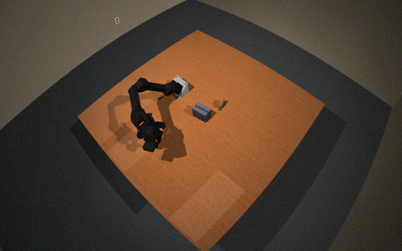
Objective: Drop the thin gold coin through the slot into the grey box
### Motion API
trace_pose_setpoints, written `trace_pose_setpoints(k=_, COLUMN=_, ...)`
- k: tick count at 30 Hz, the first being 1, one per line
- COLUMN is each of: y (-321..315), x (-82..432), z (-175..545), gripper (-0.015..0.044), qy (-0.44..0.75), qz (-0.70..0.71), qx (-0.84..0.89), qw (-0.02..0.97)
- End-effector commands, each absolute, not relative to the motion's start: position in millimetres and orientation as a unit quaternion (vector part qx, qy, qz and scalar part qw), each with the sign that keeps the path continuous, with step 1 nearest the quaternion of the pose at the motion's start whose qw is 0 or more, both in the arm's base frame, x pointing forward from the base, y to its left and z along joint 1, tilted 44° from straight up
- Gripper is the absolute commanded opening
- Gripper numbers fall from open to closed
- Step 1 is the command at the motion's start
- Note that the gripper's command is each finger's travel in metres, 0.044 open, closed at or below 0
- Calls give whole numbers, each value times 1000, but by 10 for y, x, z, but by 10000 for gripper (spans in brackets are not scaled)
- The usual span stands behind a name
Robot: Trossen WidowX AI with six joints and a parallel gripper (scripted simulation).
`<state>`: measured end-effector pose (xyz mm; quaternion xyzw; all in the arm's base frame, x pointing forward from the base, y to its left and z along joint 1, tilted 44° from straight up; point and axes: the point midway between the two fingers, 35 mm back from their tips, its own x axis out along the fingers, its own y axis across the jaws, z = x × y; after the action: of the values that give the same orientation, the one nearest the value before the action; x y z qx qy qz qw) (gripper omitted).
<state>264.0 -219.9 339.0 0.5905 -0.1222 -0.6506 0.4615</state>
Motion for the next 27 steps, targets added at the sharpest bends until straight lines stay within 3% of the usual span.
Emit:
trace_pose_setpoints(k=1, y=-1847, x=3072, z=2983, gripper=161, qy=-33, qz=-654, qx=573, qw=493)
trace_pose_setpoints(k=8, y=-976, x=3671, z=2178, gripper=161, qy=117, qz=-653, qx=512, qw=546)
trace_pose_setpoints(k=14, y=-108, x=3846, z=1480, gripper=161, qy=221, qz=-646, qx=435, qw=587)
trace_pose_setpoints(k=20, y=774, x=3681, z=791, gripper=161, qy=296, qz=-633, qx=332, qw=634)
trace_pose_setpoints(k=27, y=1536, x=3135, z=77, gripper=161, qy=365, qz=-615, qx=206, qw=668)
